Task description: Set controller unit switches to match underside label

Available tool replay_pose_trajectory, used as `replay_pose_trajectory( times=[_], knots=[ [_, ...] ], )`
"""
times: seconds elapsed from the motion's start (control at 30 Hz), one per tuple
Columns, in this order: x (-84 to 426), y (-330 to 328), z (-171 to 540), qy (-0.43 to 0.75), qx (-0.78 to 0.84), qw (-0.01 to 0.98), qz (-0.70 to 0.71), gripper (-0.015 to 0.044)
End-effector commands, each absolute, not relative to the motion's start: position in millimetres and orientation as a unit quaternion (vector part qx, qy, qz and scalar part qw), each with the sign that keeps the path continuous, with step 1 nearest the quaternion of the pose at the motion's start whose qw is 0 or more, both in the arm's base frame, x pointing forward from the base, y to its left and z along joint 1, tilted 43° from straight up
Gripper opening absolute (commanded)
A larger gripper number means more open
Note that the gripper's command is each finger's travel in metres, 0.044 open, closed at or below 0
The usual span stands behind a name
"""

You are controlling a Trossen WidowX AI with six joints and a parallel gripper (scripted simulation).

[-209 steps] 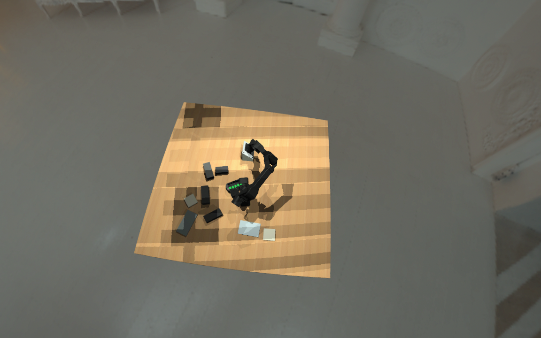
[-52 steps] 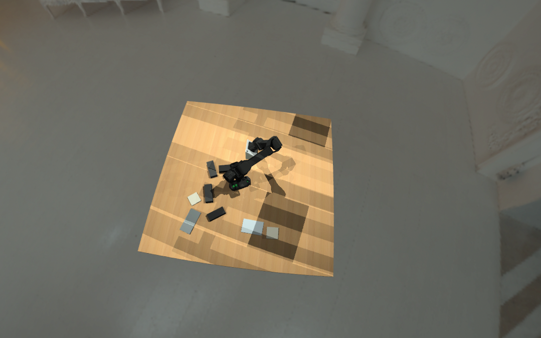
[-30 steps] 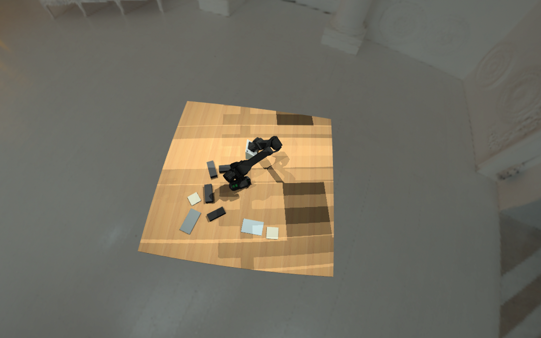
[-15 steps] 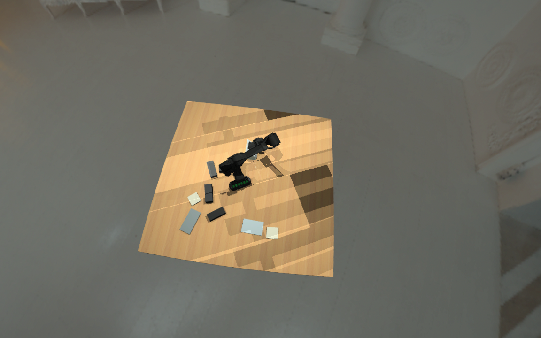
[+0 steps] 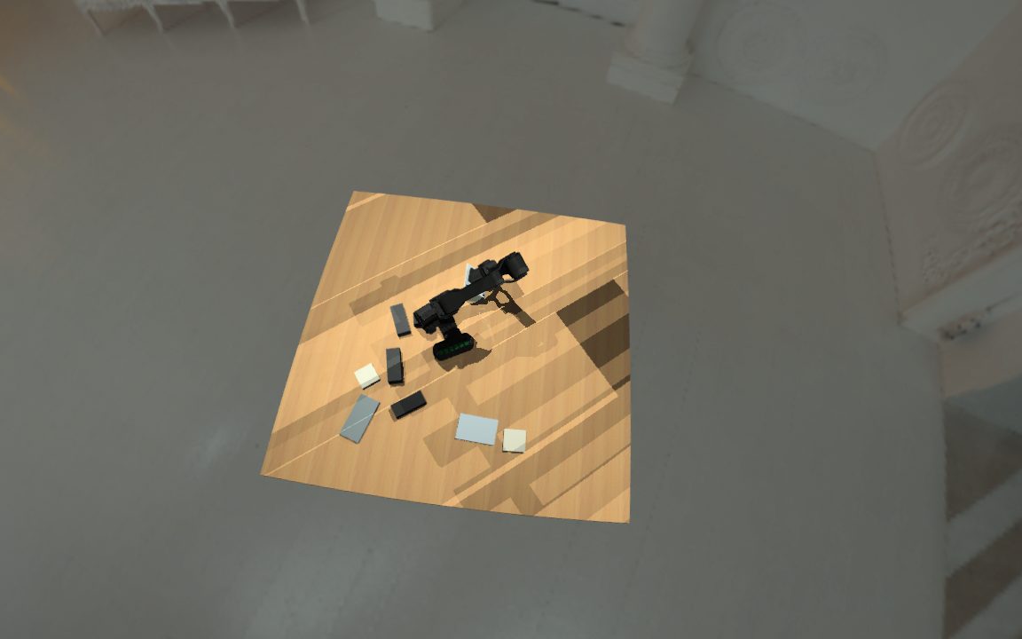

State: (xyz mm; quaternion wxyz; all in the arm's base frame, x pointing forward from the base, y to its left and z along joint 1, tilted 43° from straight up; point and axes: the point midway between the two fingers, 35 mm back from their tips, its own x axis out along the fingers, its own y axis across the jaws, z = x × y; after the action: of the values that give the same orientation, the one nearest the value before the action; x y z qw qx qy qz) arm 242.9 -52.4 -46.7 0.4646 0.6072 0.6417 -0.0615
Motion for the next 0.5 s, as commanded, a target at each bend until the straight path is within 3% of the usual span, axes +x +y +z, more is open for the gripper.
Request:
replay_pose_trajectory(
  times=[0.0,0.47],
  knots=[
    [242.7,-46.5,-52.0,0.642,0.61,0.461,-0.06,0.0],
    [241.4,-28.6,-71.4,0.643,0.612,0.457,-0.058,0.0]
  ],
)
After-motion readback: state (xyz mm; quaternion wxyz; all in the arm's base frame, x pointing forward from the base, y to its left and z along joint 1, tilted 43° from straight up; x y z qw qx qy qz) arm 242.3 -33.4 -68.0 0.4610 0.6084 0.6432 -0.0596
